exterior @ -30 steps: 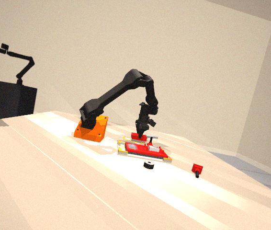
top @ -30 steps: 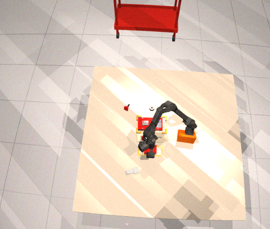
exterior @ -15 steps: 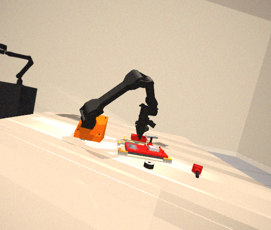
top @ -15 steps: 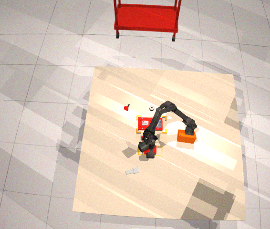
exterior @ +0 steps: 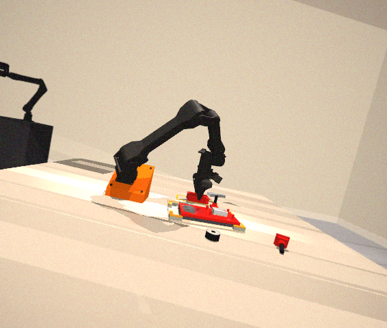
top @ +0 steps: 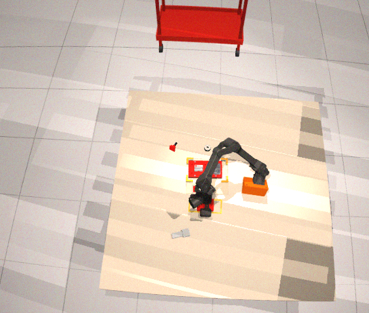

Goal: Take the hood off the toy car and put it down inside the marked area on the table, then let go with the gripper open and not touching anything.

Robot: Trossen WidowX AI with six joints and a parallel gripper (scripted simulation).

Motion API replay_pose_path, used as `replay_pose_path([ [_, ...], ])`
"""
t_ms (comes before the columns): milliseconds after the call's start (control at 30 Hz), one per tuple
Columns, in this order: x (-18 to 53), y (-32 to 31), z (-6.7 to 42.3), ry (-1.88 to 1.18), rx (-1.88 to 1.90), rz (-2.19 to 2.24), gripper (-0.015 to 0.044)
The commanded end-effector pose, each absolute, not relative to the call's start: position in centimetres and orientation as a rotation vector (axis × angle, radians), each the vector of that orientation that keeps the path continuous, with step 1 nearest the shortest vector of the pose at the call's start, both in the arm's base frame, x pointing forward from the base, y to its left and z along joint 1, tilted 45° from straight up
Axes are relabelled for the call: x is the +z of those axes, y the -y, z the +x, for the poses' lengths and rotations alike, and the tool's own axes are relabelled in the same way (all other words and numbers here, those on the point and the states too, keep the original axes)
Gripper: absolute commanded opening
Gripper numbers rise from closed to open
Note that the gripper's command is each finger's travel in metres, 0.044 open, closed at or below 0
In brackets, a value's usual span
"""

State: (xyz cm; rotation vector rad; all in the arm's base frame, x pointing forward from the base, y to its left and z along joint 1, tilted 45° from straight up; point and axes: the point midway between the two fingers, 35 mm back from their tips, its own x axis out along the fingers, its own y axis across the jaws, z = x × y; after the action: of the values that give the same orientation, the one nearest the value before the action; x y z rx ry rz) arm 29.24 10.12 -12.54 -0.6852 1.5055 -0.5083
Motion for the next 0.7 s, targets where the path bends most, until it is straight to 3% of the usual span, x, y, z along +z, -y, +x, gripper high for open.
replay_pose_path([
  [0,-12.5,-10.1,29.2,-1.505,-0.508,-0.685,0.0157],
  [367,-12.4,-10.3,29.3,-1.505,-0.508,-0.685,0.0440],
  [667,-7.4,-15.2,29.1,-1.507,-0.512,-0.689,0.0440],
])
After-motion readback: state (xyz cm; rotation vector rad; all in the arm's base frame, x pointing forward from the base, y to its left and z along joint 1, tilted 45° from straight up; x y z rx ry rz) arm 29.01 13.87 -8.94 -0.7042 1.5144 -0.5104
